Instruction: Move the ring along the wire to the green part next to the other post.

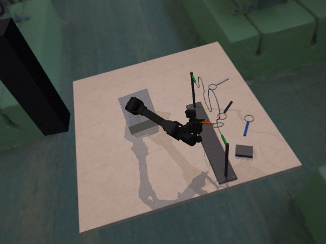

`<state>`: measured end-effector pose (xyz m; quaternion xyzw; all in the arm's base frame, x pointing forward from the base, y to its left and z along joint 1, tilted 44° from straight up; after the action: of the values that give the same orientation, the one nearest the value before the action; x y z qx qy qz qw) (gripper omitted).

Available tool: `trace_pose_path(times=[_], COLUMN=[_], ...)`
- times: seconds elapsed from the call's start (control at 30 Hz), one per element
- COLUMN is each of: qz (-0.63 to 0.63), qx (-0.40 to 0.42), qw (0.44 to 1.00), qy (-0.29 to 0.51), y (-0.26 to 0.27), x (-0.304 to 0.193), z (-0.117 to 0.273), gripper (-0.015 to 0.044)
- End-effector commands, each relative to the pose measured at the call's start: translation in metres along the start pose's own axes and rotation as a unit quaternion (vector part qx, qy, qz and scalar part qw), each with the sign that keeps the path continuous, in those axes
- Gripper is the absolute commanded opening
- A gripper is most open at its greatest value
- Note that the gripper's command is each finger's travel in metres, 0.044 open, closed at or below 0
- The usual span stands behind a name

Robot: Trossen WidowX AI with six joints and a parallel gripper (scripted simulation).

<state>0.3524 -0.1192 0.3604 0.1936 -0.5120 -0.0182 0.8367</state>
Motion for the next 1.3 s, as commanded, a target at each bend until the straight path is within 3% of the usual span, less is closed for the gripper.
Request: trace_pose_path(times=[0.0,1.27], qz=[-0.038,-0.335], qx=[0.024,0.186], qw=[0.999,0.923], qy=[0.002,0.024], y=[0.015,0.107], x=[-0.002,0.022], z=[0.001,0.022], gripper=[-0.015,-0.015])
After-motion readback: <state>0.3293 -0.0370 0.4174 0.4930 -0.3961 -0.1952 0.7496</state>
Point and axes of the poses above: the point midway between the two fingers, 35 mm back from their tips, its own z axis back along the fingers, its own y axis across the jaws, x = y × z, the point moved 1 cm from there along z, back along the fingers, and after that the axes turned 8 degrees about -z, right-handed, at the moved point
